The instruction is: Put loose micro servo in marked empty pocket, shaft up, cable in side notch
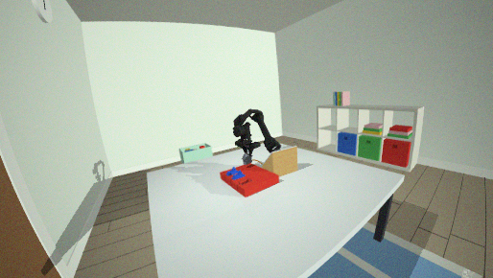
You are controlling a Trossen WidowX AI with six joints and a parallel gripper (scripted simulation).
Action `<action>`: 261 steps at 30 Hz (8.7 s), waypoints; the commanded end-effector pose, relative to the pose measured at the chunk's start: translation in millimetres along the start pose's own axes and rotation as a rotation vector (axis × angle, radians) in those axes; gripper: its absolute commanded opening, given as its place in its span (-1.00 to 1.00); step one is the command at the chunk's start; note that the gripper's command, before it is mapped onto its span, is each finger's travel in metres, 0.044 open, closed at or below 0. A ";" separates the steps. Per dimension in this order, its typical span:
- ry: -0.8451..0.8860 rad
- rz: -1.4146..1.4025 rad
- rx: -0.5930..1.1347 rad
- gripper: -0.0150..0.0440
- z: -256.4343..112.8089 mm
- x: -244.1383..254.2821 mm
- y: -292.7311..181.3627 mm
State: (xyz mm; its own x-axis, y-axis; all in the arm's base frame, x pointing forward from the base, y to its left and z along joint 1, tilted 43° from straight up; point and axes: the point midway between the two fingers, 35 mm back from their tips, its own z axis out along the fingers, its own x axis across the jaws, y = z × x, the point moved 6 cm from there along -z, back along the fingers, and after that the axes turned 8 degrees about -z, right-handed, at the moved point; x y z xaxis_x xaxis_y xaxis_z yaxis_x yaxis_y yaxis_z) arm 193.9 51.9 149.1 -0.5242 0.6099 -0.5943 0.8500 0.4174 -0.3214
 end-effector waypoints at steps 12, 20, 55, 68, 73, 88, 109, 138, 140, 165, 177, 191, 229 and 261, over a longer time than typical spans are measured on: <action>-0.006 0.007 -0.017 -0.49 -3.7 -16.8 47.1; -0.004 0.007 -0.018 -0.49 -3.7 13.7 58.6; 0.000 -0.111 -0.021 -0.49 -4.9 145.0 106.6; -0.005 -0.560 -0.021 -0.49 -4.9 145.0 106.6; -0.006 -0.732 -0.021 -0.49 -4.9 145.0 106.6; -0.012 -1.251 -0.019 -0.49 -4.9 145.0 106.6; -0.020 -1.976 -0.015 -0.49 -4.8 145.1 106.6; -0.030 -2.926 -0.005 -0.49 -4.8 145.1 106.6; -0.030 -2.926 -0.005 -0.49 -4.8 145.1 106.6; -0.035 -2.924 -0.004 -0.49 -7.2 116.0 182.7; -0.036 -2.922 -0.003 -0.49 -7.5 105.6 208.9; -0.036 -2.922 -0.002 -0.49 11.2 105.1 209.8; -0.036 -2.922 -0.001 -0.49 37.4 104.9 210.4; -0.036 -2.922 0.000 0.13 60.9 104.8 211.0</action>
State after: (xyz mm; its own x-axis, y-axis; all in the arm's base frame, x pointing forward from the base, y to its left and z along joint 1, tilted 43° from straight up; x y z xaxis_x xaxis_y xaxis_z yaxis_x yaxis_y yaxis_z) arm 321.8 162.7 -25.8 0.3228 -0.6915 0.6463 -0.9439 -0.2857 0.1656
